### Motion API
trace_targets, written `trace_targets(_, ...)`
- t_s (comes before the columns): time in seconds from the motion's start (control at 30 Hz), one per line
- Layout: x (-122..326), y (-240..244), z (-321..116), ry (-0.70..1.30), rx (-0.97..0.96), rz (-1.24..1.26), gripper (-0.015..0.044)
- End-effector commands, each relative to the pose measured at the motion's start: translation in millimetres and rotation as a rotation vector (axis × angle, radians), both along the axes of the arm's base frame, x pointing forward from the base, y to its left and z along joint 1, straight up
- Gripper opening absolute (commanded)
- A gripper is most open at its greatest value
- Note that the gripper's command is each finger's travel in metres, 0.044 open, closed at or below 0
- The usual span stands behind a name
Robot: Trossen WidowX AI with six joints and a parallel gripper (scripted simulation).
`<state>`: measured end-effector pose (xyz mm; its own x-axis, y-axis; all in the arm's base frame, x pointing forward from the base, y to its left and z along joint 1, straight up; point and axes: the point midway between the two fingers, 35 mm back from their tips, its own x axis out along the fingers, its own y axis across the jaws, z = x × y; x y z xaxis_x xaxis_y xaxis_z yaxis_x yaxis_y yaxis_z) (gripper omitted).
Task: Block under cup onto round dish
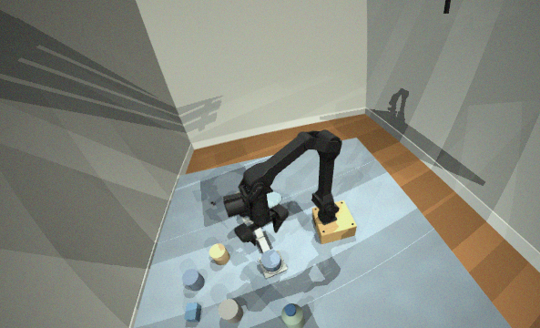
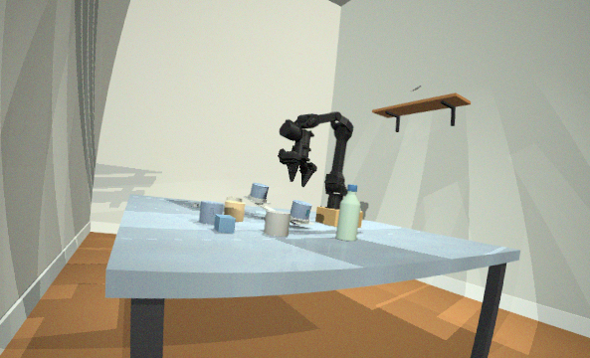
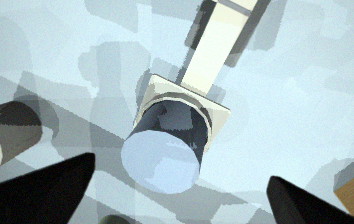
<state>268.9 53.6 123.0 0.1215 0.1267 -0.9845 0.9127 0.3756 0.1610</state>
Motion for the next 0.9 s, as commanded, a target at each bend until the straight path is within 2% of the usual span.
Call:
trace_targets(0.0, 5.0, 16.7, -11.1, 0.056, -0.034, -0.109, 0.044)
trace_targets(0.23, 9.3, 46.9, -30.7, 0.117, -0.101, -0.283, 0.044)
trace_targets(0.87, 10.5, 47.9, -53.7, 0.118, -0.103, -0.287, 0.044)
